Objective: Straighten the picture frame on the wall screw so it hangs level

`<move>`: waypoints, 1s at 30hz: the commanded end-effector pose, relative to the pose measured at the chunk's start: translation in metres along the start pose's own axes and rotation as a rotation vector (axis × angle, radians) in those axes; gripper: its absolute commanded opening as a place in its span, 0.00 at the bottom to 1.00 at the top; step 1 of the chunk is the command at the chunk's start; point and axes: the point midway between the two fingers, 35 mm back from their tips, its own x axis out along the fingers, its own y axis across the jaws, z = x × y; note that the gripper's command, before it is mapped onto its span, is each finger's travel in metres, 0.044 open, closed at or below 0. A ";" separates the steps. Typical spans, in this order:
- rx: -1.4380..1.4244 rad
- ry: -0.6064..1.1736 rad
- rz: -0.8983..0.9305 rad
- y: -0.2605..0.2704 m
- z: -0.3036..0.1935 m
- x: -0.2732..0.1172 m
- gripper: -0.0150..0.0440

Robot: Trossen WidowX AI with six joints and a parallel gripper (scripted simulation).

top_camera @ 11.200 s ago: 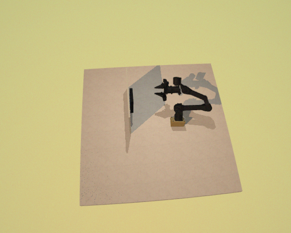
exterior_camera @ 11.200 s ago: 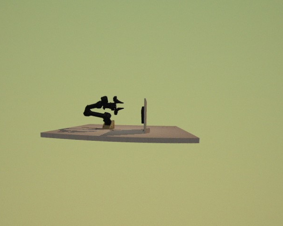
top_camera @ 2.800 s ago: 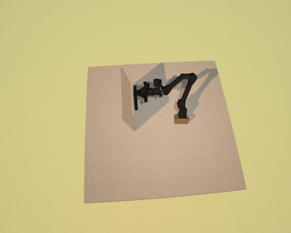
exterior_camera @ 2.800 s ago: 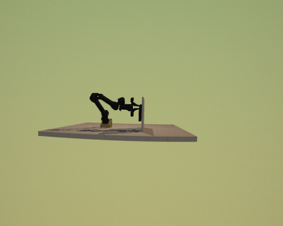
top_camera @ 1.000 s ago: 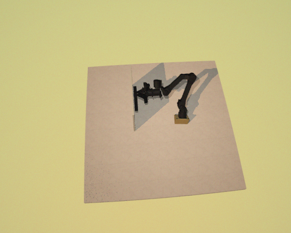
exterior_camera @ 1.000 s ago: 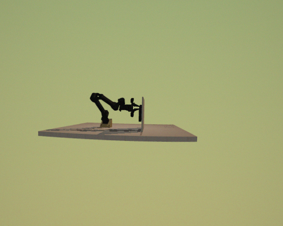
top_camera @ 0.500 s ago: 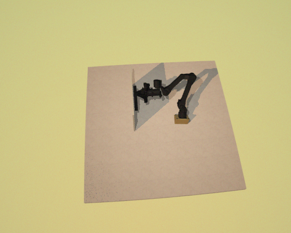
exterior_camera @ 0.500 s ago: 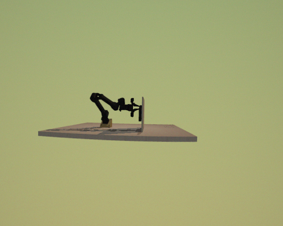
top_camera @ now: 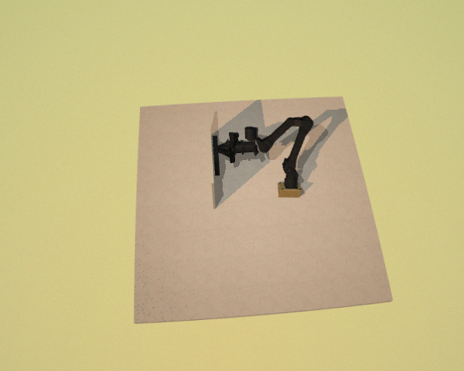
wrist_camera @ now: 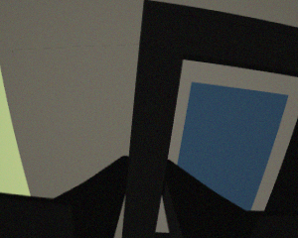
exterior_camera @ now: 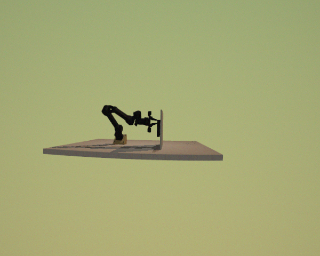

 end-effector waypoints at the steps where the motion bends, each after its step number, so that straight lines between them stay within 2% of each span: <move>1: -0.024 -0.003 -0.001 0.000 0.000 0.000 0.25; 26: -0.153 -0.004 0.000 0.001 0.000 0.000 0.25; 30: -0.135 -0.002 0.001 0.001 -0.001 0.000 0.43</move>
